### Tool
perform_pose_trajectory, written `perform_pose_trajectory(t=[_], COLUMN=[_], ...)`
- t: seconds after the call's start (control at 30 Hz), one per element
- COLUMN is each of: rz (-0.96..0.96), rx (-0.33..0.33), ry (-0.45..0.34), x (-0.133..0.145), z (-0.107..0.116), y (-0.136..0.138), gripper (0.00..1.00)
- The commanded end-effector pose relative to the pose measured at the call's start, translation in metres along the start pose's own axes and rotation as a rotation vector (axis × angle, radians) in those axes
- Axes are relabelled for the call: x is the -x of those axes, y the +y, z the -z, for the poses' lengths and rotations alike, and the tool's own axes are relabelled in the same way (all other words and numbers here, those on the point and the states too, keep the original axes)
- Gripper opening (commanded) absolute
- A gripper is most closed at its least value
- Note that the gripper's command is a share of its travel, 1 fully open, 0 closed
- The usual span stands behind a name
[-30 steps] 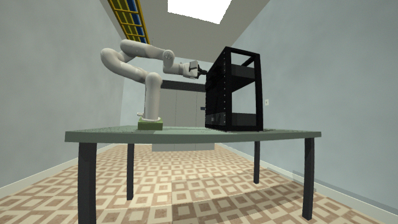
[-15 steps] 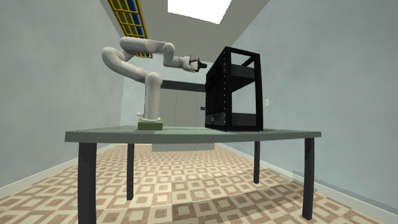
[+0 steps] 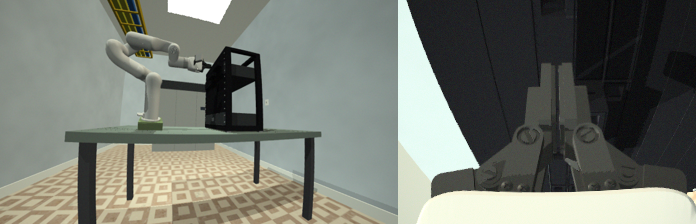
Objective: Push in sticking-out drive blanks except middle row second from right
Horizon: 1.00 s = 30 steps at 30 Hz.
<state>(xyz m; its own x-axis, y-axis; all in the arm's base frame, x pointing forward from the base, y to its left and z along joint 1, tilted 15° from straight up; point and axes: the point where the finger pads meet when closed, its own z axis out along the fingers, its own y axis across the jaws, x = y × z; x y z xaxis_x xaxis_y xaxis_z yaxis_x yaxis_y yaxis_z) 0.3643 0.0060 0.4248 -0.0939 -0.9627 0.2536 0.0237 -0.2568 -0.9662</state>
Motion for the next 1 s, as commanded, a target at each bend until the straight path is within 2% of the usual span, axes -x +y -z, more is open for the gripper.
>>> perform_pose_trajectory(t=[0.0, 0.97], rz=[-0.001, -0.001], rx=[-0.004, -0.004], ry=[0.0, 0.0], x=[-0.001, -0.001], z=[-0.021, -0.031], y=[-0.003, -0.003], gripper=[0.0, 0.0])
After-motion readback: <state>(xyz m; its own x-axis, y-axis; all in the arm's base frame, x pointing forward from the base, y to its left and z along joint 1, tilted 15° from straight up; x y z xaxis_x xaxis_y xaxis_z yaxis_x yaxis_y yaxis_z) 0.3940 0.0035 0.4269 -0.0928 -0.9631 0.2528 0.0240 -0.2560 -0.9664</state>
